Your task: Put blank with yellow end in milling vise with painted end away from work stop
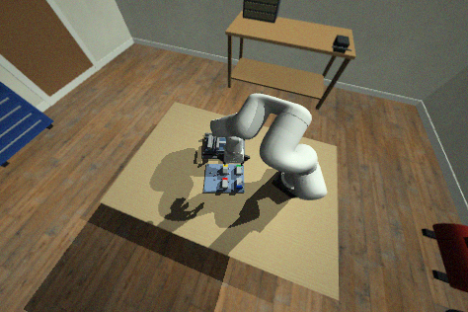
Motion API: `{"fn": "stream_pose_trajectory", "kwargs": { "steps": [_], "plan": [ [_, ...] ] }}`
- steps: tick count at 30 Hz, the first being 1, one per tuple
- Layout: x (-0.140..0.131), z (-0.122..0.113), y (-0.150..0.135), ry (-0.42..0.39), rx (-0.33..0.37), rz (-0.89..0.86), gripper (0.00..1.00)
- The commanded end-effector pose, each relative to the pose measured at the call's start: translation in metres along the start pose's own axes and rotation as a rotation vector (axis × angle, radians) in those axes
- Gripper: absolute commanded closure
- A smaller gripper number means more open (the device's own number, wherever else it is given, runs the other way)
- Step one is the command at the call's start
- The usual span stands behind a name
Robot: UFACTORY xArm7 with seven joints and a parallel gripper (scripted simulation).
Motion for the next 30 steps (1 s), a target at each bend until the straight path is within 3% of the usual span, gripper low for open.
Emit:
{"fn": "stream_pose_trajectory", "kwargs": {
  "steps": [1,27,30],
  "plan": [
    [0.001,-0.001,-0.001,0.001,0.003,0.000,0.00],
    [0.001,-0.001,-0.001,0.001,0.003,0.000,0.00],
    [-0.001,-0.016,-0.002,0.001,0.003,0.000,0.00]
  ]
}}
Point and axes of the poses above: the point where the finger pads meet when closed, its own z axis out along the fingers, its own y axis across the jaws, x = y × z, the point moved 8 cm from there along -z, back along the fingers, and after that the axes turned 3 degrees about z, right-handed, at the moved point
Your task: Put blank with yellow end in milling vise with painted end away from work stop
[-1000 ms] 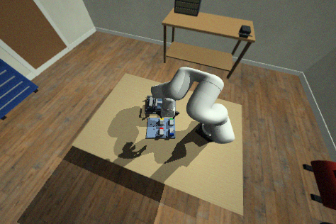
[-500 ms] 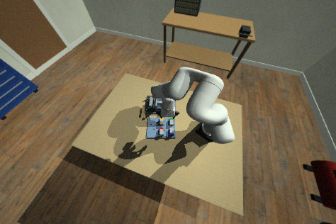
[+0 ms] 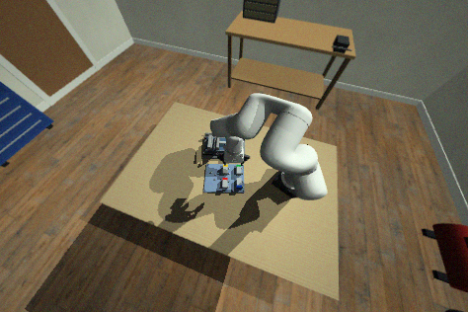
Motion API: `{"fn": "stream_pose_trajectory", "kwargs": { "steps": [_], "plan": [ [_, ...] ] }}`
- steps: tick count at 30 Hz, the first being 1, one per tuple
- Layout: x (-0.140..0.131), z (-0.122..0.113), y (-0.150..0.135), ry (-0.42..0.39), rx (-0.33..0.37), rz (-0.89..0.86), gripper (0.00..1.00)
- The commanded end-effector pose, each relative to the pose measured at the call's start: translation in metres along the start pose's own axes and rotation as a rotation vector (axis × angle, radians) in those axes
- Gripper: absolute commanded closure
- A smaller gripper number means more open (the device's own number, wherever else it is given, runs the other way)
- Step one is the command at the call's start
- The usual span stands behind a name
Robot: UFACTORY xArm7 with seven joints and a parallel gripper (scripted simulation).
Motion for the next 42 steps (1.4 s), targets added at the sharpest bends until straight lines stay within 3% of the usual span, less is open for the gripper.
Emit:
{"fn": "stream_pose_trajectory", "kwargs": {
  "steps": [1,7,14,24,42],
  "plan": [
    [-0.001,-0.019,-0.003,0.001,0.004,0.000,0.00],
    [-0.003,-0.048,-0.005,0.001,0.004,0.000,0.00],
    [-0.003,-0.048,-0.005,0.001,0.004,0.000,0.00],
    [-0.007,-0.107,-0.010,0.001,0.004,0.000,0.00],
    [-0.008,-0.115,-0.011,0.001,0.004,0.000,0.00]
  ]
}}
Point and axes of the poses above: the point where the finger pads meet when closed, its own z axis out along the fingers, its own y axis across the jaws, x = y × z, the point moved 8 cm from there along -z, back along the fingers, and after that the axes turned 3 degrees about z, right-handed, at the moved point
